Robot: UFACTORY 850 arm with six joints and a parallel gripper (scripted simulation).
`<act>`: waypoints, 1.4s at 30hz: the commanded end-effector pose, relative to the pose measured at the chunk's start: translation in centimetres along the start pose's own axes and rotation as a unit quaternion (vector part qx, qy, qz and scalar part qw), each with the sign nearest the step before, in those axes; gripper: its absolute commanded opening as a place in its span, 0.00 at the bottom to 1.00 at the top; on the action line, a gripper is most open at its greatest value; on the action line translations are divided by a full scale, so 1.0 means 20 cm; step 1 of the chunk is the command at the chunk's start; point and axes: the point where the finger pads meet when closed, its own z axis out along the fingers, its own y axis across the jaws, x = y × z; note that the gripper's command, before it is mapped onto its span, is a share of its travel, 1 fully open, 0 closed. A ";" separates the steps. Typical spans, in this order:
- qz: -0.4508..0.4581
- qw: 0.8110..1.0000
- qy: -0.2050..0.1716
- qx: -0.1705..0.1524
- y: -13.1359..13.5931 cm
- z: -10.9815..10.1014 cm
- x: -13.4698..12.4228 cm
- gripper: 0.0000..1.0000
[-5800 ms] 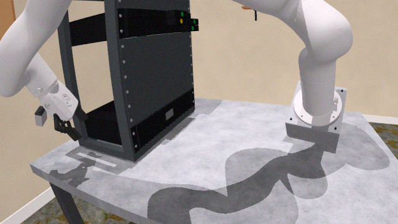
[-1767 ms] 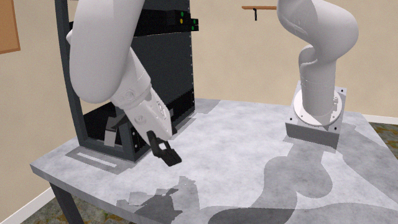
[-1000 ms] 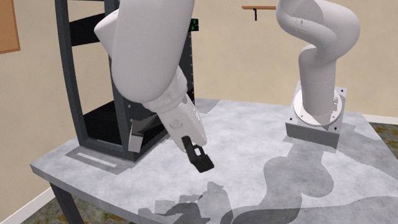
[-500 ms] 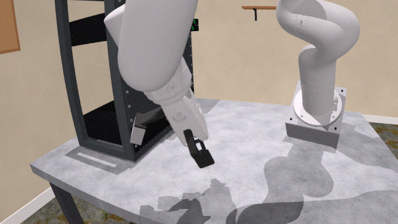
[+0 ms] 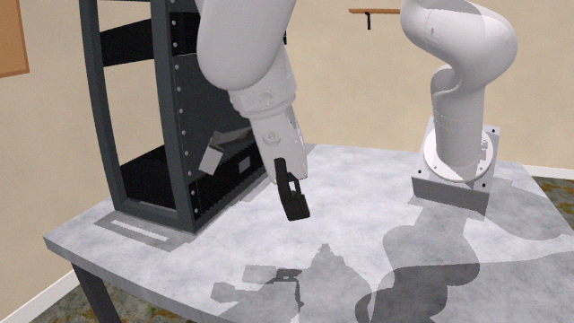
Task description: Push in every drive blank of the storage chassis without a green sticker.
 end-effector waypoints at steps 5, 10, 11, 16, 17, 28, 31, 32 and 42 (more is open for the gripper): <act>0.044 0.997 0.040 0.049 0.13 -0.05 -0.05 1.00; 0.073 0.992 0.065 0.075 0.21 -0.07 -0.09 1.00; 0.079 0.991 0.071 0.081 0.23 -0.08 -0.09 1.00; 0.100 0.986 0.091 0.098 0.29 -0.09 -0.11 1.00; 0.106 0.984 0.098 0.104 0.31 -0.10 -0.12 1.00; 0.180 0.956 0.163 0.166 0.52 -0.16 -0.20 1.00; 0.188 0.951 0.172 0.174 0.54 -0.16 -0.21 1.00; 0.197 0.946 0.181 0.181 0.57 -0.17 -0.22 1.00; 0.258 0.907 0.236 0.233 0.75 -0.22 -0.29 1.00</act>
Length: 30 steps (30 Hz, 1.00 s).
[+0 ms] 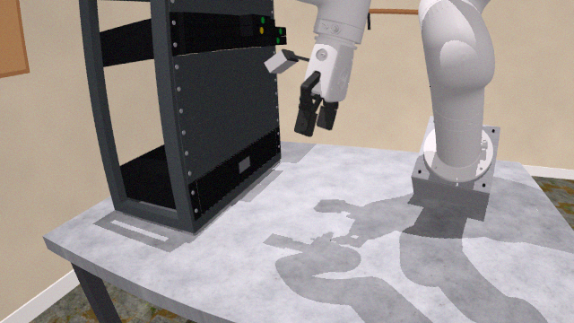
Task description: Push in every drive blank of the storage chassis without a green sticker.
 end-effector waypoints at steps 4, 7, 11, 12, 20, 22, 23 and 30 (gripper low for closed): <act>0.053 0.995 0.043 0.077 0.14 -0.13 0.04 1.00; 0.066 0.993 0.054 0.087 0.17 -0.15 0.05 1.00; 0.099 0.985 0.084 0.115 0.25 -0.21 0.08 1.00; 0.105 0.983 0.090 0.121 0.26 -0.22 0.08 1.00; 0.159 0.964 0.137 0.165 0.39 -0.32 0.13 1.00; 0.159 0.964 0.137 0.165 0.39 -0.32 0.13 1.00; 0.169 0.960 0.145 0.172 0.41 -0.34 0.13 1.00; 0.222 0.931 0.193 0.216 0.54 -0.44 0.18 1.00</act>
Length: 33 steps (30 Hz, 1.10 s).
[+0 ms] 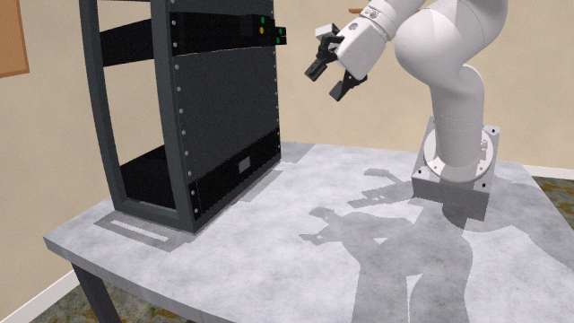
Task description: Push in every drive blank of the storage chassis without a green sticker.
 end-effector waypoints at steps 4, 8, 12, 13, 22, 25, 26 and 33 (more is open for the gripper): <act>0.067 0.993 0.043 0.085 0.09 -0.17 0.15 1.00; 0.088 0.989 0.064 0.104 0.11 -0.21 0.19 1.00; 0.120 0.980 0.092 0.129 0.14 -0.27 0.26 1.00; 0.129 0.977 0.101 0.137 0.15 -0.29 0.28 1.00; 0.191 0.951 0.155 0.187 0.23 -0.41 0.42 1.00; 0.213 0.940 0.174 0.204 0.26 -0.45 0.47 1.00; 0.213 0.940 0.174 0.204 0.26 -0.45 0.47 1.00; 0.273 0.900 0.227 0.252 0.34 -0.56 0.60 1.00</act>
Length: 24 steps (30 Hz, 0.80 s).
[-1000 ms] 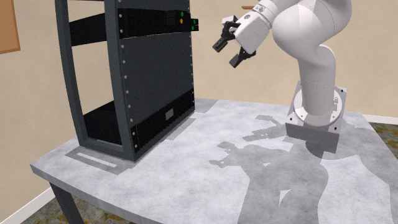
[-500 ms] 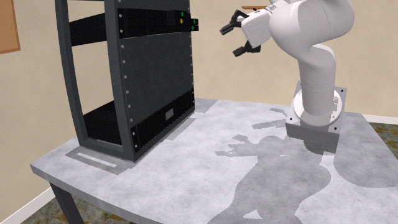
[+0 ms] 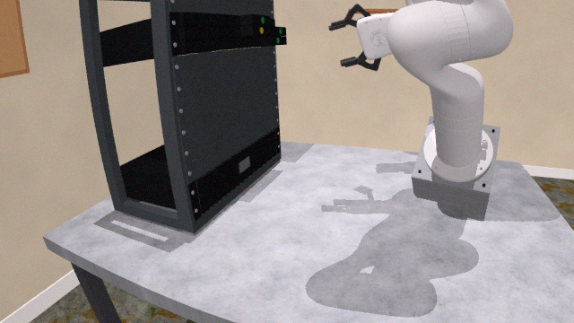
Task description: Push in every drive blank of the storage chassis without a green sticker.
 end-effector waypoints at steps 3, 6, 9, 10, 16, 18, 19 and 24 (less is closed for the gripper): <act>0.067 0.994 0.060 0.063 -0.05 -0.07 0.20 1.00; 0.091 0.989 0.082 0.083 -0.07 -0.09 0.27 1.00; 0.098 0.987 0.089 0.089 -0.08 -0.10 0.29 1.00; 0.098 0.987 0.089 0.089 -0.08 -0.10 0.29 1.00; 0.121 0.981 0.110 0.108 -0.10 -0.11 0.35 1.00; 0.126 0.979 0.114 0.112 -0.10 -0.11 0.37 1.00; 0.128 0.978 0.116 0.114 -0.10 -0.12 0.37 1.00; 0.134 0.976 0.122 0.119 -0.11 -0.12 0.39 1.00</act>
